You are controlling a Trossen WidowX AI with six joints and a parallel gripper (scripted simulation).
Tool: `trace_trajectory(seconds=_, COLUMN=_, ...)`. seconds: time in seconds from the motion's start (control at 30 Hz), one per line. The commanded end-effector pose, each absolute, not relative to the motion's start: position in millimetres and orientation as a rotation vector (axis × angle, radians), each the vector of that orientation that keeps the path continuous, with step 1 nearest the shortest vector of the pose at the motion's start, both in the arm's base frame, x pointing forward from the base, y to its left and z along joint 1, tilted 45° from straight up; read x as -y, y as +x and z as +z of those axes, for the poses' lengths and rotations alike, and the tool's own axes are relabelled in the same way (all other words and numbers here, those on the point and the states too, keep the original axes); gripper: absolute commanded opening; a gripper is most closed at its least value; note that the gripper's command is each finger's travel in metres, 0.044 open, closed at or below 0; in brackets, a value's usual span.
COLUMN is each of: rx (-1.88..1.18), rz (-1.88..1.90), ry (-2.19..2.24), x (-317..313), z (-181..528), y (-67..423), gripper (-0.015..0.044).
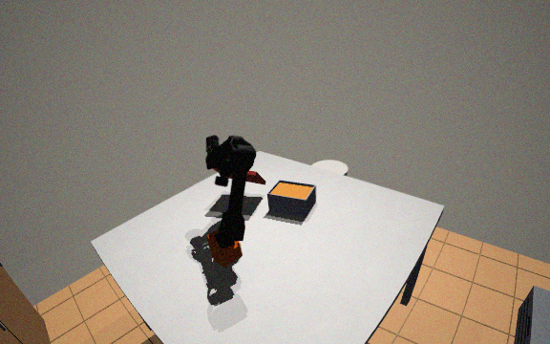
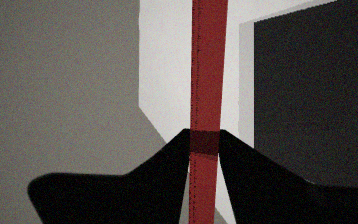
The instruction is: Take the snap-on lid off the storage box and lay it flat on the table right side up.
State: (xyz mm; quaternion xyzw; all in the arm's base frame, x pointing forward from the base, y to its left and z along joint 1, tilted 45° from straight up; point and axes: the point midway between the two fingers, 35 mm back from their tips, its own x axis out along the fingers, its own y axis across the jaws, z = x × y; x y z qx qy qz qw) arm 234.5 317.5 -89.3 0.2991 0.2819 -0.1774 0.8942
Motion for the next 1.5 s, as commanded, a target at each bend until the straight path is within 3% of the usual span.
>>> trace_trajectory(seconds=0.0, rx=-0.581, rz=-0.364, ry=0.622, x=-316.2, z=-91.0, y=235.4, gripper=0.0000)
trace_trajectory(seconds=1.47, rx=-0.580, rz=-0.364, ry=0.622, x=-292.1, z=-116.5, y=240.2, gripper=0.0000)
